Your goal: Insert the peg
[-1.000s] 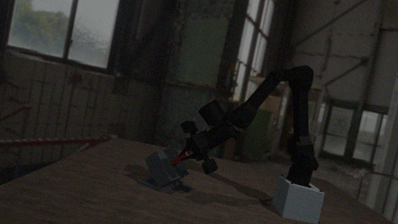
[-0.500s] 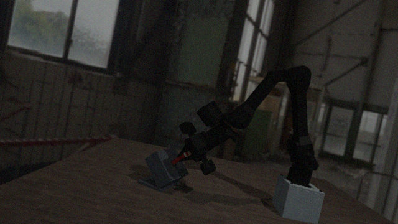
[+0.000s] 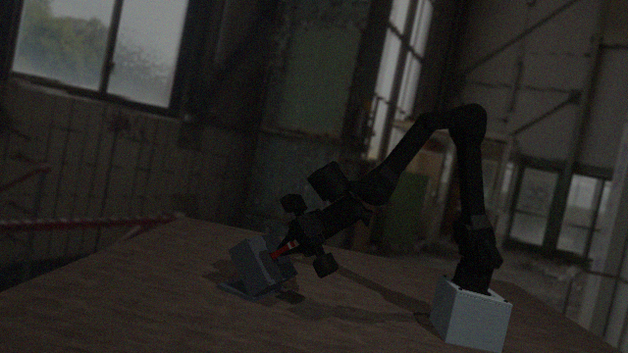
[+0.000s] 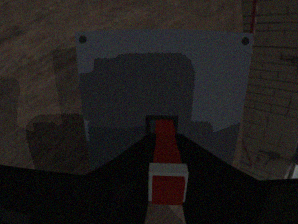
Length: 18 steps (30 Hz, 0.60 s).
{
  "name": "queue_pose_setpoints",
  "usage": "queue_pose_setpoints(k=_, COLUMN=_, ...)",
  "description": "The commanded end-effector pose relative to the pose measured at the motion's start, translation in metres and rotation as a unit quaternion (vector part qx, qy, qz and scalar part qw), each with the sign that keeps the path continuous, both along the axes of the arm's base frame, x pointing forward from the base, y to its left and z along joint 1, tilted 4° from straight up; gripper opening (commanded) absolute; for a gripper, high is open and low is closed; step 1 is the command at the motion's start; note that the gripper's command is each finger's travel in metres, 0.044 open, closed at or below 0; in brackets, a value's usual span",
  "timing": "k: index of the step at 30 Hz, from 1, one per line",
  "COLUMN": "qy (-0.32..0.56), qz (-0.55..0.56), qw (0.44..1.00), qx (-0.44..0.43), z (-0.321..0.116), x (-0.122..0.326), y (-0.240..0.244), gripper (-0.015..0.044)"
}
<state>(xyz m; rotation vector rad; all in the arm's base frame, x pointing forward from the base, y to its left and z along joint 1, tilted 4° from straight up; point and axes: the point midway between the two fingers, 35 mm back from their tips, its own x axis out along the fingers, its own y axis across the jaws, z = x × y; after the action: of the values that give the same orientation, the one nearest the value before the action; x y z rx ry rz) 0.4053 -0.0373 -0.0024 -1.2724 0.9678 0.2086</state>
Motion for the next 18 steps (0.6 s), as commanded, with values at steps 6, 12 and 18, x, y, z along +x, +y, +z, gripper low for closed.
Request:
queue_pose_setpoints(k=6, qy=0.002, qz=0.002, qw=1.000, qx=0.000, z=-0.0052, x=0.0009, y=-0.0004, gripper=0.0000)
queue_pose_setpoints(k=12, qy=-0.001, qz=0.000, qw=1.000, qx=0.000, z=-0.0022, x=0.0011, y=-0.0005, gripper=0.0000)
queue_pose_setpoints(k=18, qy=-0.001, qz=0.000, qw=1.000, qx=0.000, z=-0.0022, x=0.0011, y=-0.0005, gripper=0.0053)
